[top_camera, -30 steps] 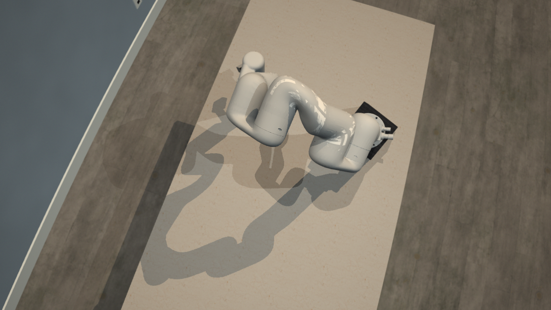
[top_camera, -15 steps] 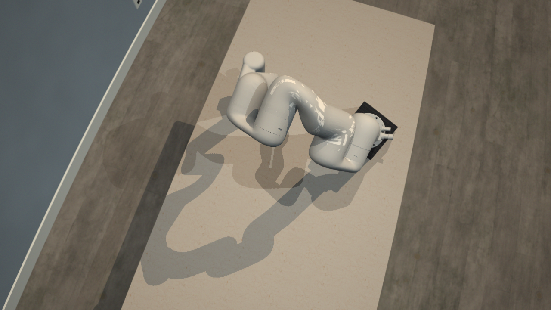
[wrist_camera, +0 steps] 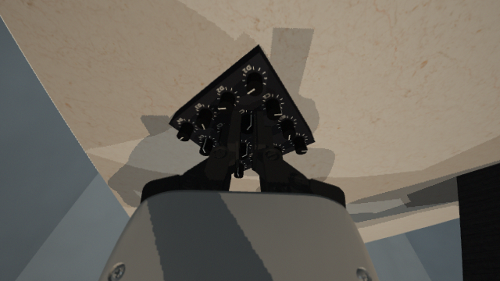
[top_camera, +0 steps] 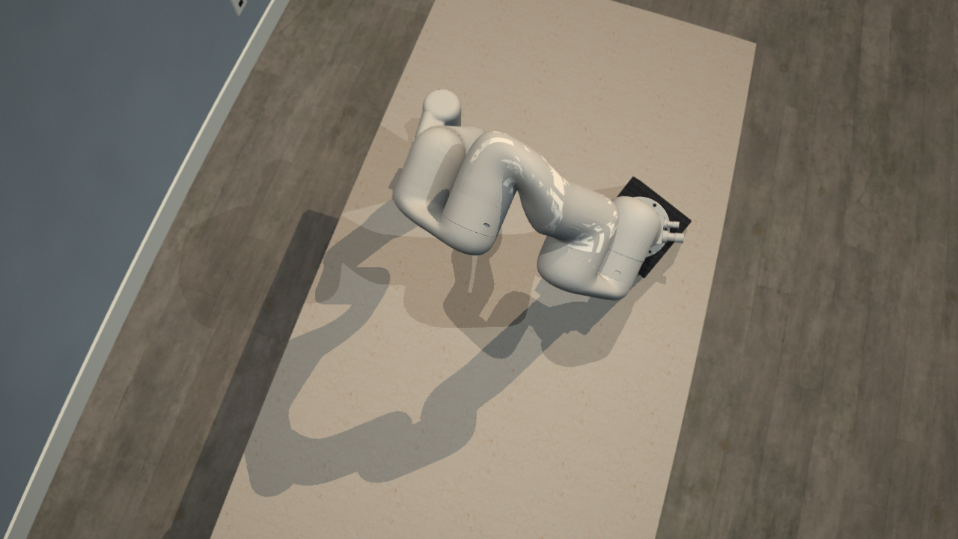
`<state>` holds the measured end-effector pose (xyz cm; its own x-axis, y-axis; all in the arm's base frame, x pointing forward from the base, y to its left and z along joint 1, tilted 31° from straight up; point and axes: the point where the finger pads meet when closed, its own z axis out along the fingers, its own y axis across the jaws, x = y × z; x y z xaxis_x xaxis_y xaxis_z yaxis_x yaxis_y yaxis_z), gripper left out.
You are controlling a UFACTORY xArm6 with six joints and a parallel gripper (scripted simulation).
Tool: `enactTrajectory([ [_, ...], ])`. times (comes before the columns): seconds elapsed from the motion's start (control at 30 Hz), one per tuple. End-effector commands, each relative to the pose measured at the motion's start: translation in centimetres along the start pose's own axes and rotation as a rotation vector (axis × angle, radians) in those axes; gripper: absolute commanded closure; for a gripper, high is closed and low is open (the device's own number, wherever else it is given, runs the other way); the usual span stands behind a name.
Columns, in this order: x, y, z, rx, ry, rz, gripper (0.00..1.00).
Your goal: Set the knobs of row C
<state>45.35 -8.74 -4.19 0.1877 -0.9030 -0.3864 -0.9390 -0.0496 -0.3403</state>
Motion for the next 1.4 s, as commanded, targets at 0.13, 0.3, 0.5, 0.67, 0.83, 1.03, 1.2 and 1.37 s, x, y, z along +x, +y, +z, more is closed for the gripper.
enactTrajectory([
  [0.13, 0.06, -0.13, -0.10, -0.007, 0.002, 0.176, 0.92],
  [0.3, 0.06, -0.13, -0.10, -0.006, 0.002, 0.309, 0.92],
  [0.5, 0.06, -0.13, -0.10, -0.006, 0.003, 0.460, 0.92],
  [0.67, 0.06, -0.13, -0.10, -0.006, 0.003, 0.530, 0.92],
  [0.83, 0.06, -0.13, -0.10, -0.006, 0.003, 0.637, 0.92],
  [1.03, 0.06, -0.13, -0.10, -0.006, 0.004, 0.746, 0.92],
  [1.2, 0.06, -0.13, -0.10, -0.006, 0.004, 0.791, 0.92],
  [1.37, 0.06, -0.13, -0.10, -0.006, 0.004, 0.852, 0.92],
])
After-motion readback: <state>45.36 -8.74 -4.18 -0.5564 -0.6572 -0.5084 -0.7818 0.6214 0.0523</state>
